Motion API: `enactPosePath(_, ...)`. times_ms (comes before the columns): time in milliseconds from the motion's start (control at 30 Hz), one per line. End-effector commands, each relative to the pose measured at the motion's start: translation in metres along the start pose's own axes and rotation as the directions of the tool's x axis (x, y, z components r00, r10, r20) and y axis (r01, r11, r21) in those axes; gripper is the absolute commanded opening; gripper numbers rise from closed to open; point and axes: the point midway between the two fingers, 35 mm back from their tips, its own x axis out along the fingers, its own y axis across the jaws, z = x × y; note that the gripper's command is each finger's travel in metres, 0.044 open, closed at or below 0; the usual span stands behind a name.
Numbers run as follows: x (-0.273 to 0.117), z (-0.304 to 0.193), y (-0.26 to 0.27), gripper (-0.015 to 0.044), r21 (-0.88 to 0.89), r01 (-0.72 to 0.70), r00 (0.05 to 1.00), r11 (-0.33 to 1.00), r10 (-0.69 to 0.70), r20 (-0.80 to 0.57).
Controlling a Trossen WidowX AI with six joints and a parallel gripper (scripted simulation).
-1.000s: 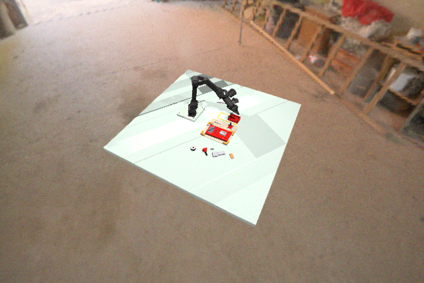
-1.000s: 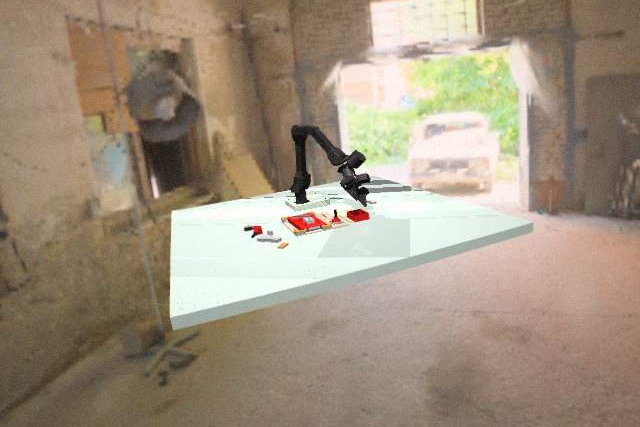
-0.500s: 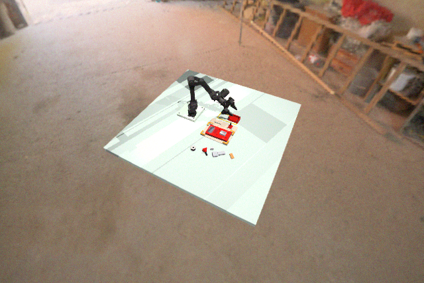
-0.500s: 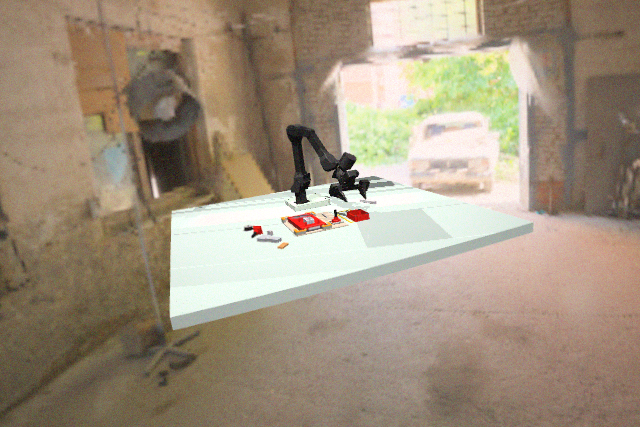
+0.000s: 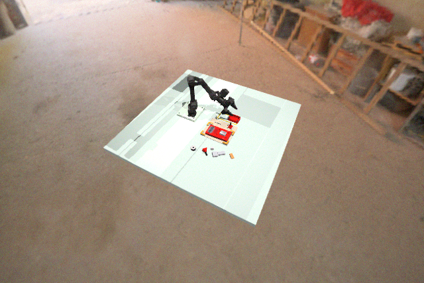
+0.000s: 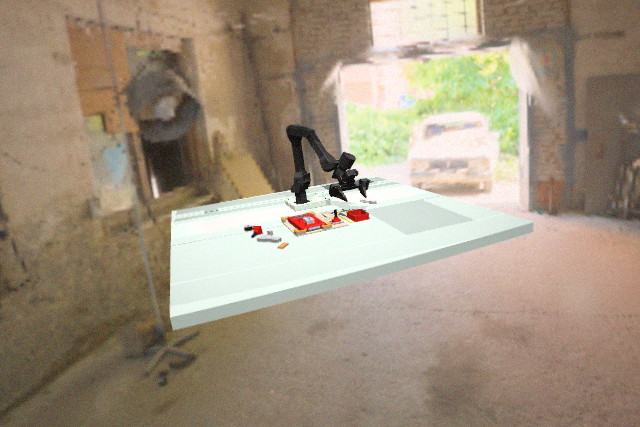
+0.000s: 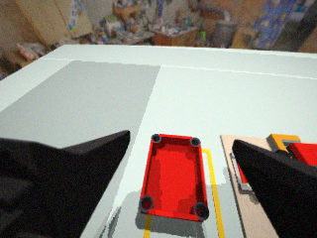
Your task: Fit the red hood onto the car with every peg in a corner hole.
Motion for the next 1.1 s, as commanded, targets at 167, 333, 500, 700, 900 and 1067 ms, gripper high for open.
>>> enactPosePath(167,0.004,-0.006,0.0,0.044,0.001,0.006,1.0,1.0,-0.006,-0.003)
enactPosePath(333,0.006,-0.009,0.0,0.044,0.002,0.006,1.0,1.0,-0.006,-0.002)
enactPosePath(500,0.008,-0.011,0.0,0.044,0.002,0.005,1.0,1.0,-0.005,-0.001)
enactPosePath(700,0.01,-0.014,0.0,0.044,0.003,0.005,1.0,1.0,-0.005,0.0)
enactPosePath(900,0.012,-0.017,0.0,0.044,0.004,0.004,1.0,1.0,-0.004,0.001)
enactPosePath(1067,0.014,-0.02,0.001,0.044,0.004,0.004,1.0,1.0,-0.004,0.002)
